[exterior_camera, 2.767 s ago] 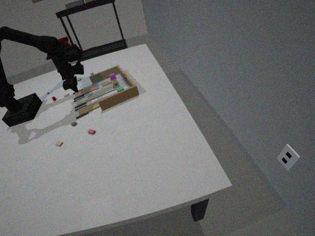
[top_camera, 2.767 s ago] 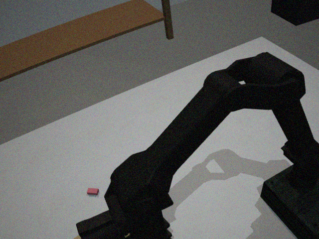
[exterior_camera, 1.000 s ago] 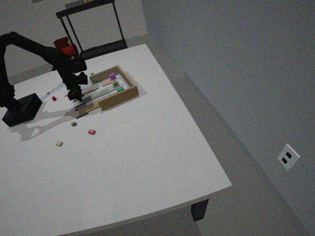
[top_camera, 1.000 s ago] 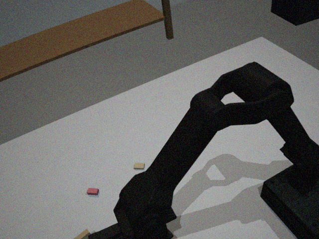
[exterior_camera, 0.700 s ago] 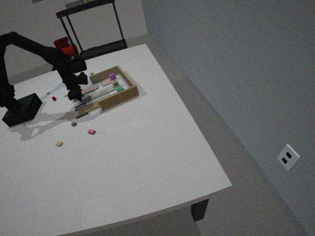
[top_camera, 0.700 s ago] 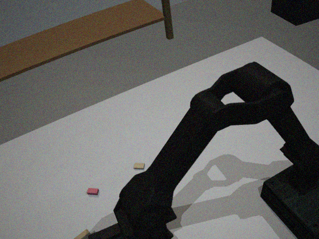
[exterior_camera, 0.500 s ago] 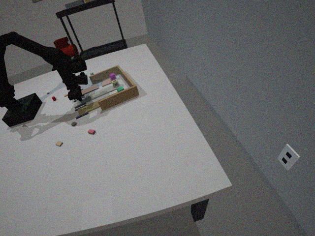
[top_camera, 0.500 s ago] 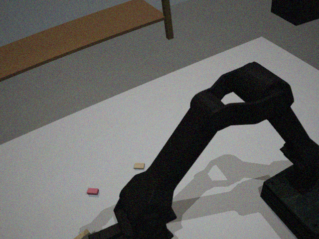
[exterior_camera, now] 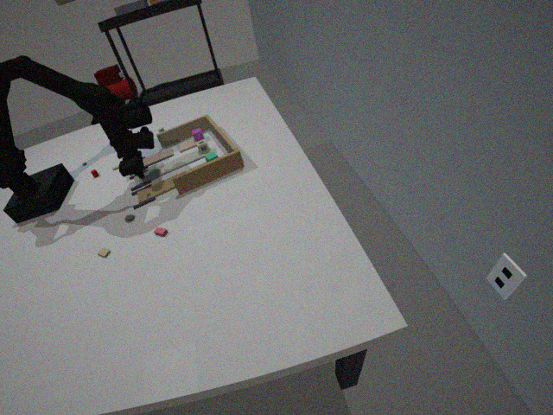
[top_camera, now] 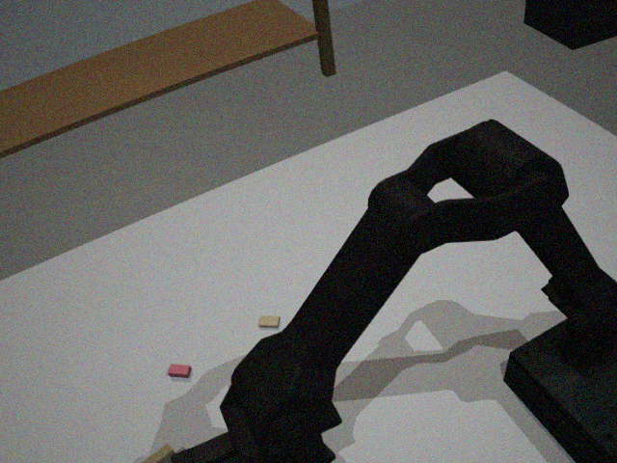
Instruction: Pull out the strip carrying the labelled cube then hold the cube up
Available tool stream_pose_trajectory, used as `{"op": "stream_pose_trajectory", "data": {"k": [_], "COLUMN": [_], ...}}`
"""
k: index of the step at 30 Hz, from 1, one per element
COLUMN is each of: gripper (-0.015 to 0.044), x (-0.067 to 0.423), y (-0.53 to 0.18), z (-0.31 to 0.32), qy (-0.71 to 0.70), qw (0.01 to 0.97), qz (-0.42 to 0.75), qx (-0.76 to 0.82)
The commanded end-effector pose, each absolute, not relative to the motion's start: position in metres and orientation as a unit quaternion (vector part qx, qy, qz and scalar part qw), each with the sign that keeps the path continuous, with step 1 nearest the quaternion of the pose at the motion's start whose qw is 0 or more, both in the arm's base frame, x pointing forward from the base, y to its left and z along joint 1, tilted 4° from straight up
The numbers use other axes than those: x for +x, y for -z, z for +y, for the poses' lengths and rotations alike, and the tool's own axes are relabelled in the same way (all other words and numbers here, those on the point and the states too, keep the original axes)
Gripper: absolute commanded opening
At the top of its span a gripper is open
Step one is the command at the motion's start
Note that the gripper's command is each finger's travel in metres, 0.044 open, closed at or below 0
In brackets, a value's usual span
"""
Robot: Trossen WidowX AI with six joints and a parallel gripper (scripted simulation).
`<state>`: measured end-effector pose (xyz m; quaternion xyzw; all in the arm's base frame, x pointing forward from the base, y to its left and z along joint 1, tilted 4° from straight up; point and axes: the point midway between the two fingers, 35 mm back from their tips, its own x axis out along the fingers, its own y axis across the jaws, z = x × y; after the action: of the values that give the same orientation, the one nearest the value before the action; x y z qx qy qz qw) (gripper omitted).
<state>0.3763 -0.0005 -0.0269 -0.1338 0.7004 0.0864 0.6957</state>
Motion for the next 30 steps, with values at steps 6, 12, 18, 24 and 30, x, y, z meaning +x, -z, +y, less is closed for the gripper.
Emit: {"op": "stream_pose_trajectory", "data": {"k": [6, 12, 18, 24, 30], "gripper": [0.0000, 0.0000, 0.0000, 0.0000, 0.0000], "x": [0.377, 0.377, 0.377, 0.375, 0.367], "y": [0.030, 0.031, 0.031, 0.032, 0.032], "z": [0.000, 0.000, 0.000, -0.001, -0.004], "qy": [-0.089, -0.089, -0.089, -0.089, -0.089], "qw": [0.696, 0.696, 0.696, 0.696, 0.695], "qz": [0.700, 0.700, 0.700, 0.700, 0.701], "qx": [-0.134, -0.134, -0.134, -0.134, -0.134]}}
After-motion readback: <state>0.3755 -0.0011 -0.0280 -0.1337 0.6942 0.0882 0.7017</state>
